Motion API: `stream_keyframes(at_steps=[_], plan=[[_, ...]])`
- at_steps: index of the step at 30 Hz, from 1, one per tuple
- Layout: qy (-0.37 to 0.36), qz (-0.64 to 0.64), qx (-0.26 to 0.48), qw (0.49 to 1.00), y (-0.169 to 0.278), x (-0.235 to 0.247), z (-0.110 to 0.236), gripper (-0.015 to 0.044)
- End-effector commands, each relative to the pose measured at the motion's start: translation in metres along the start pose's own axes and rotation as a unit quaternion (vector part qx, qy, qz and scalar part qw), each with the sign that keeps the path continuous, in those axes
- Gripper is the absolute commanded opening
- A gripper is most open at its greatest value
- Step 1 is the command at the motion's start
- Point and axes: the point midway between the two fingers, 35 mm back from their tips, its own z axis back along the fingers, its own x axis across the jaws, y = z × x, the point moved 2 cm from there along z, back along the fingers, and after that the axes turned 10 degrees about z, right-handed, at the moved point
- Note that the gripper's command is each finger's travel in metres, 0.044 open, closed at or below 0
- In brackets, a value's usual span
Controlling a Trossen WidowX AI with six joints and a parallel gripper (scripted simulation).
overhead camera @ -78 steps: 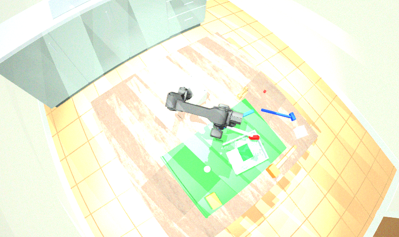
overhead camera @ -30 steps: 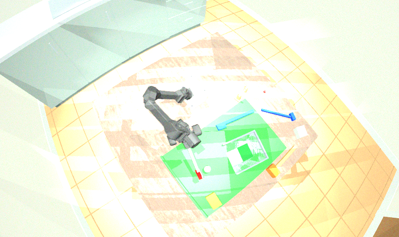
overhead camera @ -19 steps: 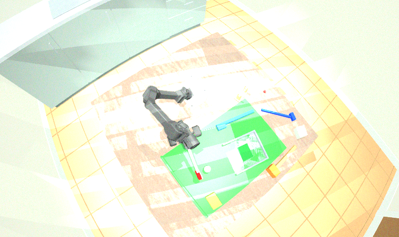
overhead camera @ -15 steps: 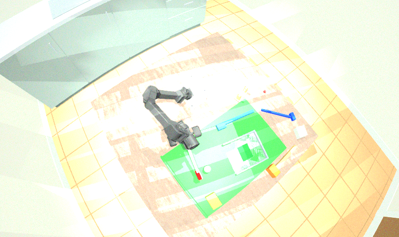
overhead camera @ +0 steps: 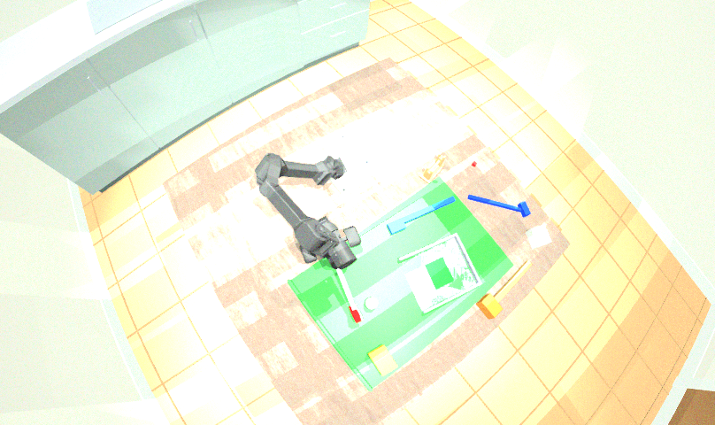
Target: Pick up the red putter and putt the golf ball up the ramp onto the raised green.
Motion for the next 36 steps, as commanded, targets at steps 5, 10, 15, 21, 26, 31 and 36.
stream_keyframes(at_steps=[5, 10, 15, 21, 26, 31, 36], plan=[[-0.001, 0.000, -0.004, 1.000, 0.002, -0.019, -0.001, 0.0000], [0.000, 0.001, -0.005, 1.000, 0.005, -0.029, -0.002, 0.0000], [0.000, 0.001, -0.005, 1.000, 0.005, -0.029, -0.002, 0.0000], [-0.003, 0.004, -0.001, 1.000, 0.002, -0.018, -0.004, 0.0000], [-0.009, 0.003, -0.002, 1.000, -0.014, 0.040, -0.005, 0.0000], [-0.005, 0.002, -0.004, 1.000, -0.017, 0.100, -0.003, 0.0000], [-0.003, 0.001, -0.005, 1.000, -0.017, 0.108, -0.001, 0.0000]])
